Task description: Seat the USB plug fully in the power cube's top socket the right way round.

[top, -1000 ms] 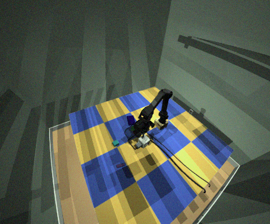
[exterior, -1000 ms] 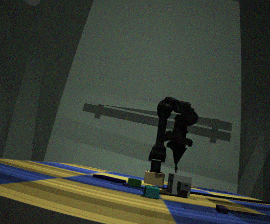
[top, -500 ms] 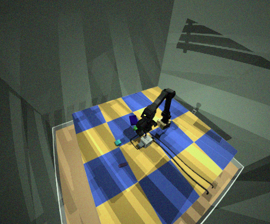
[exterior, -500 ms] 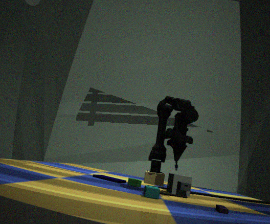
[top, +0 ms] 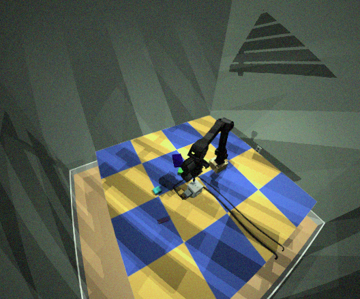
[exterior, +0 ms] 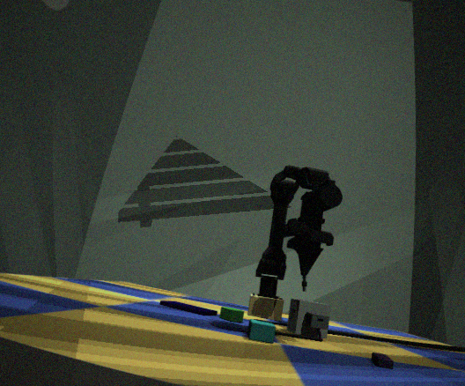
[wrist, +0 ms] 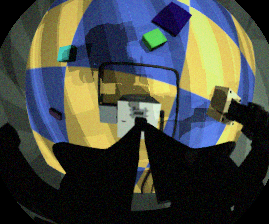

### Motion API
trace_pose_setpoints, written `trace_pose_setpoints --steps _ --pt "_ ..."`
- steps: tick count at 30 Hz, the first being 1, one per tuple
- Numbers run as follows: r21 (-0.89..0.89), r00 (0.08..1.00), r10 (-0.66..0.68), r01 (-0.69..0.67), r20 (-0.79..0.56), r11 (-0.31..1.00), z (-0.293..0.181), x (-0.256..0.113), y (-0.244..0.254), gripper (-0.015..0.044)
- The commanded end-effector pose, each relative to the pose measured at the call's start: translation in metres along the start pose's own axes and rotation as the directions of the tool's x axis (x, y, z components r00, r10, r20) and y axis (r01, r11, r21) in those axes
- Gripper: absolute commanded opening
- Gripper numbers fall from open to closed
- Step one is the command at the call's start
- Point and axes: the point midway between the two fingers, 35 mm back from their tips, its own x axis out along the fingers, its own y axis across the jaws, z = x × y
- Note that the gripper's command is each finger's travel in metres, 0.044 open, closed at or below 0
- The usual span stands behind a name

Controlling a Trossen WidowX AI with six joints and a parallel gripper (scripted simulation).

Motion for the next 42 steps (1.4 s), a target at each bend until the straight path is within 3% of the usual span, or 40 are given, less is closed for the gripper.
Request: trace_pose_setpoints --steps 1,20,42 --pt "-0.079 1.0 -0.003 0.003 0.0 0.997 0.0 0.0006 -0.0007 0.0" --pt "-0.554 1.0 -0.003 0.003 0.0 0.832 0.0 0.001 -0.0007 0.0" --pt "-0.918 1.0 -0.003 0.001 0.0 0.396 0.0 0.0009 -0.0007 0.0"
